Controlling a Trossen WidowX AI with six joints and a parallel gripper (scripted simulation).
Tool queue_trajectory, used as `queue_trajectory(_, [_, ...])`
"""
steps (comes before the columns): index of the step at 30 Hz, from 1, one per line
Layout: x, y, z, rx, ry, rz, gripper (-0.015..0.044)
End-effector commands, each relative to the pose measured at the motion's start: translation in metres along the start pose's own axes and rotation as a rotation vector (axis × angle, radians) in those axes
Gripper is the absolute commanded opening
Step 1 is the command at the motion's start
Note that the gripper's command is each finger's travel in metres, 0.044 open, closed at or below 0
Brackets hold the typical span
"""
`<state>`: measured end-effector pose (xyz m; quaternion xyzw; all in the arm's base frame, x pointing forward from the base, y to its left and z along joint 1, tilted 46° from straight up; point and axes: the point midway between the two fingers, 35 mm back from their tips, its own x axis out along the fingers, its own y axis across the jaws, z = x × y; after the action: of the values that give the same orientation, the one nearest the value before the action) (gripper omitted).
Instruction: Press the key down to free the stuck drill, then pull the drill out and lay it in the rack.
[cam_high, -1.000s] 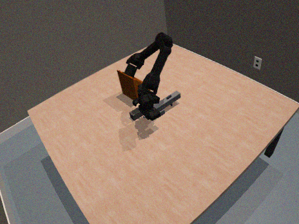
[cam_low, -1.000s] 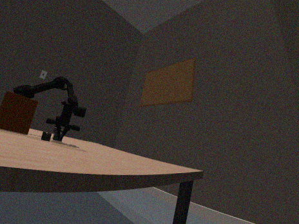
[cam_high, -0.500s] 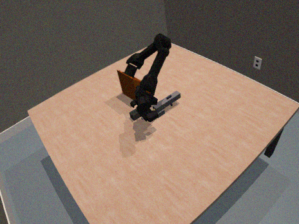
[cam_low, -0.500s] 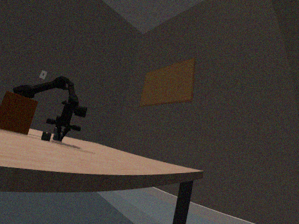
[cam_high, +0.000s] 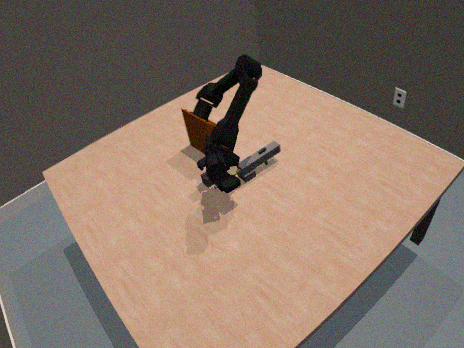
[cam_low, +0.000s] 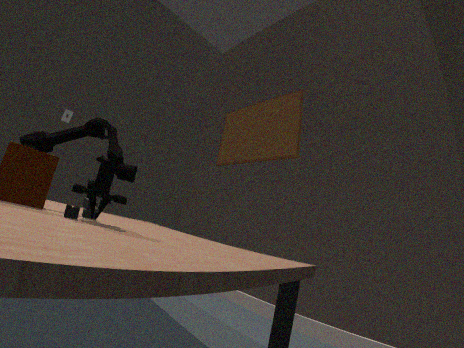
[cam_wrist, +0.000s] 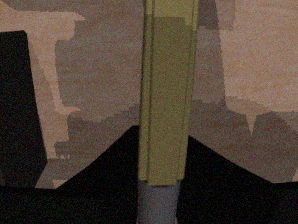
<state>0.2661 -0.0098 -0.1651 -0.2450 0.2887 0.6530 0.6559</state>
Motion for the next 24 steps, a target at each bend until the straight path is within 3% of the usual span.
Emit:
queue_trajectory(1, [0.000, 0.000, -0.006, -0.003, 0.003, 0.003, 0.0000])
queue_trajectory(24, [-0.004, 0.000, -0.028, -0.003, 0.004, 0.002, 0.0000])
